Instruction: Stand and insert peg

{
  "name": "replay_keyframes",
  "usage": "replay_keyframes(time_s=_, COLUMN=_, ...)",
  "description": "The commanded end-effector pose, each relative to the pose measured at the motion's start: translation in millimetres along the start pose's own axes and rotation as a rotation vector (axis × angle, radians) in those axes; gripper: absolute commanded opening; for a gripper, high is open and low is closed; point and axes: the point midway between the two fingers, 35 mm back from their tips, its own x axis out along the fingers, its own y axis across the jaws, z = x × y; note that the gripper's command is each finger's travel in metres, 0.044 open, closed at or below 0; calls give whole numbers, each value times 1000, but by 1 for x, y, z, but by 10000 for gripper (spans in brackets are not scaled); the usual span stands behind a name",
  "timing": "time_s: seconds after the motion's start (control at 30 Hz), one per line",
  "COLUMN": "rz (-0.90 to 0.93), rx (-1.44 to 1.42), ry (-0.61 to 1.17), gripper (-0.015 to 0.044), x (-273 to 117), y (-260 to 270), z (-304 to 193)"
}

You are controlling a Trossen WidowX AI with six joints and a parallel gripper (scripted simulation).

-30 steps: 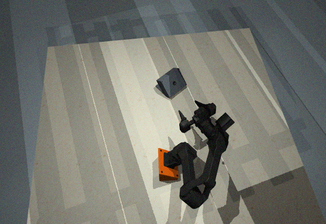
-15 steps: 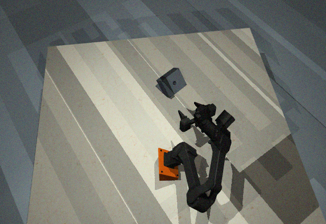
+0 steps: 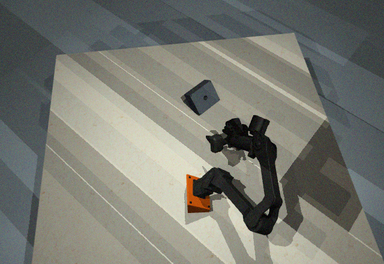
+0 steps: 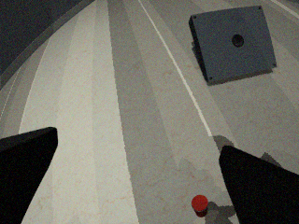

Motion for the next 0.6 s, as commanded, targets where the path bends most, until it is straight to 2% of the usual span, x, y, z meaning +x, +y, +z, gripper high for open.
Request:
replay_keyframes(time_s=0.0, rz=4, rx=38, ry=127, gripper=440, x=5, y=-1, z=-6)
replay_keyframes(time_s=0.57, rz=-139, rx=51, ry=638, gripper=440, x=17, y=-12, z=-23)
